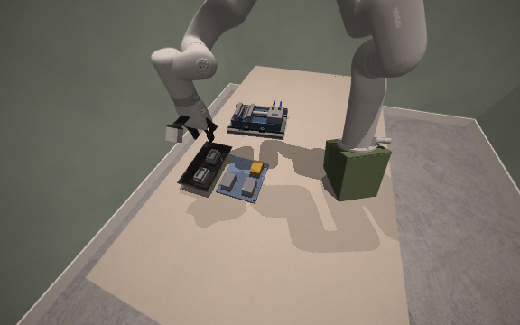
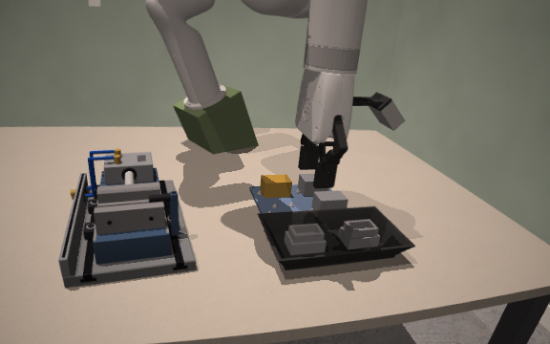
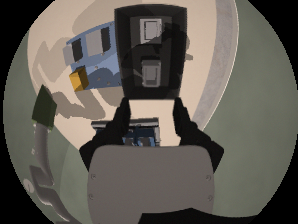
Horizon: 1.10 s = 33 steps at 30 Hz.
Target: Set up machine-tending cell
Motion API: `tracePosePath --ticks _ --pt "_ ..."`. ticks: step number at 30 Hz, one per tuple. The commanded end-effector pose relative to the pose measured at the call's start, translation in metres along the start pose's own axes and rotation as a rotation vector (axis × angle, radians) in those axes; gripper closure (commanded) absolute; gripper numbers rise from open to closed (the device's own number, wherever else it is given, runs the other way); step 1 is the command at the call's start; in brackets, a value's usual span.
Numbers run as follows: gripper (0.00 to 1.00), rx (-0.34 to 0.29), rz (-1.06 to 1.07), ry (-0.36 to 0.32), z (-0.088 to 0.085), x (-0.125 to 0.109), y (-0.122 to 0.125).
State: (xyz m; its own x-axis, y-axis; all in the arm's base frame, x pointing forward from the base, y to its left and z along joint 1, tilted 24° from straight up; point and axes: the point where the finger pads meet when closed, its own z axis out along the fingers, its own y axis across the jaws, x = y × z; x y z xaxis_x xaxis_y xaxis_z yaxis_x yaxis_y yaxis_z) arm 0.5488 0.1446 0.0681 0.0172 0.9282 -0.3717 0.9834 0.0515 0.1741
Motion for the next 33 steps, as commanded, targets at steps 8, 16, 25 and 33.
tracePosePath --ticks 8,16,25,33 --pt "0.31 -0.002 0.001 -0.001 -0.040 -0.001 0.000" --pt "1.00 -0.002 0.001 -0.001 -0.041 -0.001 0.000" --pt "1.00 -0.002 0.001 -0.001 -0.041 -0.001 0.000" --pt "1.00 -0.002 0.001 -0.001 -0.041 -0.001 0.000"
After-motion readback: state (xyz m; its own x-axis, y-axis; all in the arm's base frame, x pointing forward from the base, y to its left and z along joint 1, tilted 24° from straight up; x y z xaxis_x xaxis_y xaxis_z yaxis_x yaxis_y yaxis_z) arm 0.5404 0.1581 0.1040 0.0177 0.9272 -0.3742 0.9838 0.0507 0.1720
